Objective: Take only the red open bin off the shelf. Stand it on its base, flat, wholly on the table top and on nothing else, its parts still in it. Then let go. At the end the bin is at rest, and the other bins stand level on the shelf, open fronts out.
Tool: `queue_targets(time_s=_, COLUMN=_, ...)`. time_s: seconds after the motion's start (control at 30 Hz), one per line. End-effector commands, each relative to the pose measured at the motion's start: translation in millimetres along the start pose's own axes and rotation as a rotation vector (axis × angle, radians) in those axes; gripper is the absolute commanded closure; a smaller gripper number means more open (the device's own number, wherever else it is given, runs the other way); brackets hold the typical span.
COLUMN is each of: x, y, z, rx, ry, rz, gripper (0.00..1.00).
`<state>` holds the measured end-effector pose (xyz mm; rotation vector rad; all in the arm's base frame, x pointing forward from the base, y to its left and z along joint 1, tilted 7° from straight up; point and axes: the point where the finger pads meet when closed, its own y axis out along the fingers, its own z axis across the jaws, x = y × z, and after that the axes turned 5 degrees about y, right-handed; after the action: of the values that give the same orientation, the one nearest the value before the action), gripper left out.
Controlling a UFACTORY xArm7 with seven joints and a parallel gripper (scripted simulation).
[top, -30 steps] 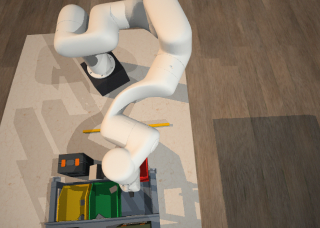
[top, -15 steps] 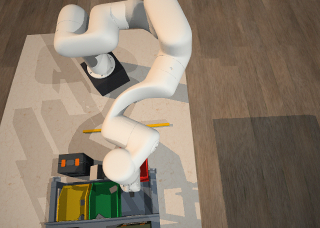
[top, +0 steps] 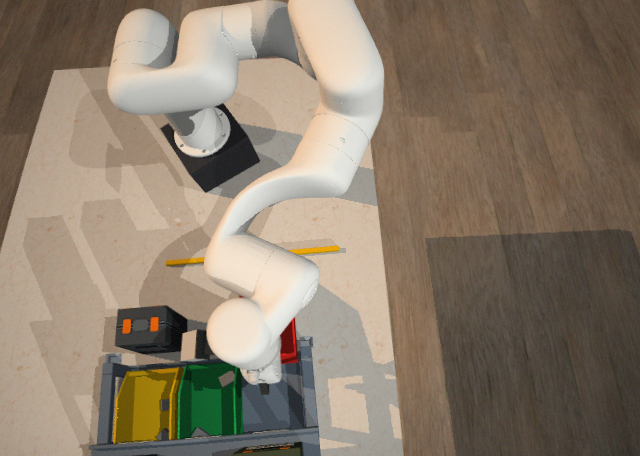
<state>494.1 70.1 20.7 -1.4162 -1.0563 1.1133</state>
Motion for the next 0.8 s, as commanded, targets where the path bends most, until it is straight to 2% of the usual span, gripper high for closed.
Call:
queue_targets(time_s=0.0, x=0.3, y=5.4, z=-0.7, rx=-0.003, ry=0.0, rz=-0.001, gripper=0.67)
queue_targets(time_s=0.37, x=0.3, y=5.4, z=-0.7, rx=-0.003, ry=0.0, rz=-0.001, gripper=0.67)
queue_targets(time_s=0.53, x=0.2, y=15.2, z=-0.4, rx=-0.003, ry=0.0, rz=-0.001, gripper=0.67)
queue_targets(time_s=0.77, x=0.2, y=15.2, z=-0.4, rx=-0.003, ry=0.0, rz=-0.001, gripper=0.67)
